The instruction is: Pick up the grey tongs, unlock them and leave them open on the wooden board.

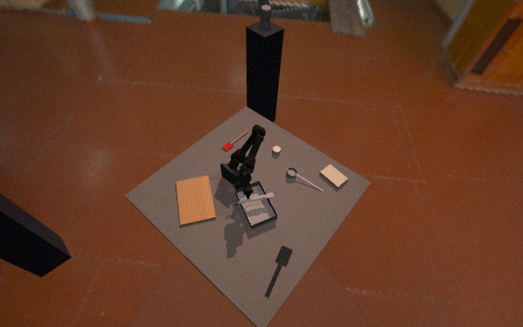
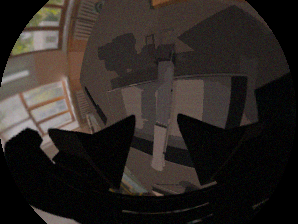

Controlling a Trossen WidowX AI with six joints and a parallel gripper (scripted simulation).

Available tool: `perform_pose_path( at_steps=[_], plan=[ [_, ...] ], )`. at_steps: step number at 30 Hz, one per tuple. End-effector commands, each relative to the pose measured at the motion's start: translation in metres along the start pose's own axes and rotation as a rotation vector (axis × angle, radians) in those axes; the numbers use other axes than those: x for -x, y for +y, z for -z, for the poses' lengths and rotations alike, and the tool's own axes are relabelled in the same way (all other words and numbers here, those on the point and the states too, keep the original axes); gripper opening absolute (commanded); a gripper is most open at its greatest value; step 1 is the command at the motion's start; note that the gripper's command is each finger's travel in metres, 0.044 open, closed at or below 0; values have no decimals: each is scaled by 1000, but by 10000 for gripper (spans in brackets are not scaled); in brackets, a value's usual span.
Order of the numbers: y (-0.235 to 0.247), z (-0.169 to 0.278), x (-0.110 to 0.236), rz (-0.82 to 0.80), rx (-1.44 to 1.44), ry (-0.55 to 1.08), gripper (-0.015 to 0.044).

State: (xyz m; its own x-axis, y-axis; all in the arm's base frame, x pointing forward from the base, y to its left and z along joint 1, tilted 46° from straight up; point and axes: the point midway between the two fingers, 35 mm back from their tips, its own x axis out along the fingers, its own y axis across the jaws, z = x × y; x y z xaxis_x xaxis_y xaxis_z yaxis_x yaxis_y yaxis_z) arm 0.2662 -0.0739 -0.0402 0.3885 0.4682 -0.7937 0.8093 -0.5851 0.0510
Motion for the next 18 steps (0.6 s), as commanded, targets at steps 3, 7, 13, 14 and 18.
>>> perform_pose_path(
  at_steps=[3, 7, 13, 14, 18],
  plan=[
    [-7, -6, -1, 20, -24, -5, 260],
    [-13, -3, 3, 21, -24, -6, 260],
    [-14, -3, 4, 21, -24, -6, 260],
    [-14, -3, 3, 21, -24, -6, 260],
    [-14, -3, 0, 21, -24, -6, 260]
  ],
)
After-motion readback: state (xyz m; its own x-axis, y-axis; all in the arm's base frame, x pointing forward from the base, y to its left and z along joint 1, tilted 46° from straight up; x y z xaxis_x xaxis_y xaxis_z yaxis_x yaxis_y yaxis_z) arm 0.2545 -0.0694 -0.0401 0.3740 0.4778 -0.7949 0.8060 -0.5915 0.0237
